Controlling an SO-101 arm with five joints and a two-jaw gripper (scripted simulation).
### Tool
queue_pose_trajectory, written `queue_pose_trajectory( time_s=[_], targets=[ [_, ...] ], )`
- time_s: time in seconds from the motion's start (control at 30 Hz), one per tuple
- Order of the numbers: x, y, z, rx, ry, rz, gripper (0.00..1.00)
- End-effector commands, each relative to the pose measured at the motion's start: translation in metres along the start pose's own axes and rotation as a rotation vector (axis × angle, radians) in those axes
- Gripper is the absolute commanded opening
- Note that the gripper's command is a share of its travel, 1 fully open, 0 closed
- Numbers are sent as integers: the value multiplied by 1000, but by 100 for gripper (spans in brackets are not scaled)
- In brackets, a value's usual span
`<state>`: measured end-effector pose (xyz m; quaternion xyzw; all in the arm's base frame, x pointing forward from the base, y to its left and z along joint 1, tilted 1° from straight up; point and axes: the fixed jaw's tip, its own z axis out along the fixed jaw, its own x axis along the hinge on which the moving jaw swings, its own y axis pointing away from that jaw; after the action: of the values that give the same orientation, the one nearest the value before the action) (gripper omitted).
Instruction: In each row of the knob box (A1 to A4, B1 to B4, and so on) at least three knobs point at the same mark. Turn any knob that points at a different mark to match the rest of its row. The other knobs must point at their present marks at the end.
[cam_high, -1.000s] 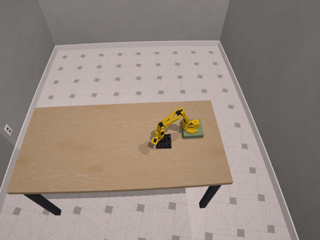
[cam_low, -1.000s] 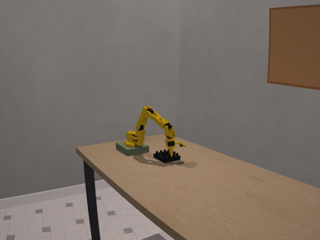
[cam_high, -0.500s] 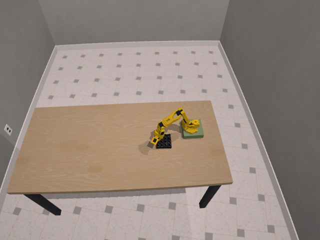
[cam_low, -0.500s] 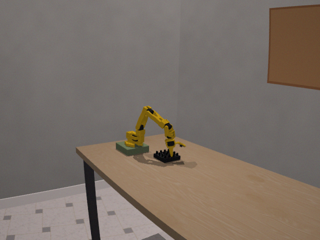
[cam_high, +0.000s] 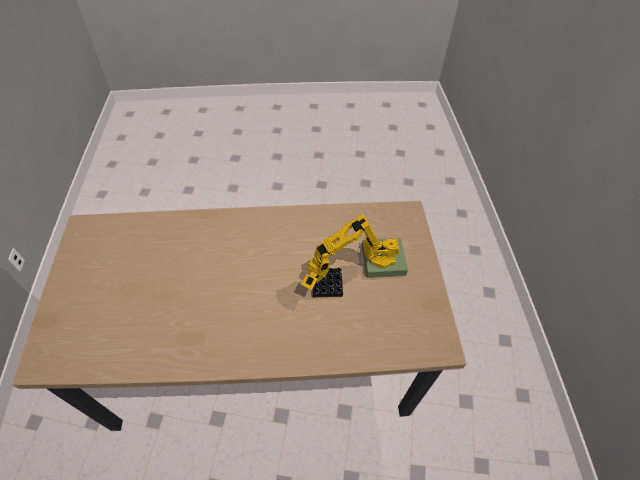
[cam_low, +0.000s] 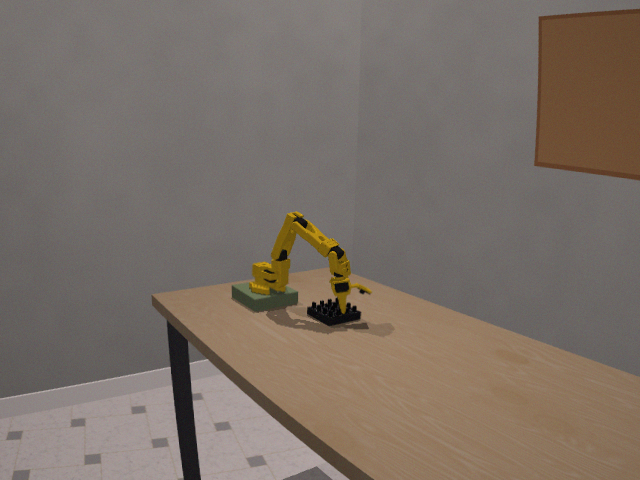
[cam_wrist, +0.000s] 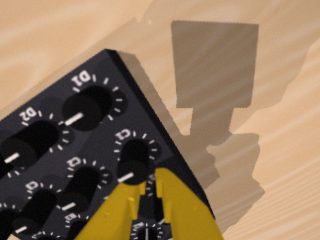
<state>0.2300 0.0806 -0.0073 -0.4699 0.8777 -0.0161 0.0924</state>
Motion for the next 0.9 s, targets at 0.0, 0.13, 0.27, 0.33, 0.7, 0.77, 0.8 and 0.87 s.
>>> queue_pose_trajectory(
  time_s=[0.0,0.13,0.27,0.33,0.7,0.77,0.8,0.87],
  targets=[
    [4,1,4,-10,17,10,2],
    [10,4,8,-28,41,18,3],
    [18,8,14,-52,74,28,5],
    [18,8,14,-52,74,28,5],
    [34,16,25,-102,139,48,8],
    [35,17,25,-104,141,49,8],
    [35,17,25,-104,141,49,8],
    [35,17,25,-104,141,49,8]
  ],
)
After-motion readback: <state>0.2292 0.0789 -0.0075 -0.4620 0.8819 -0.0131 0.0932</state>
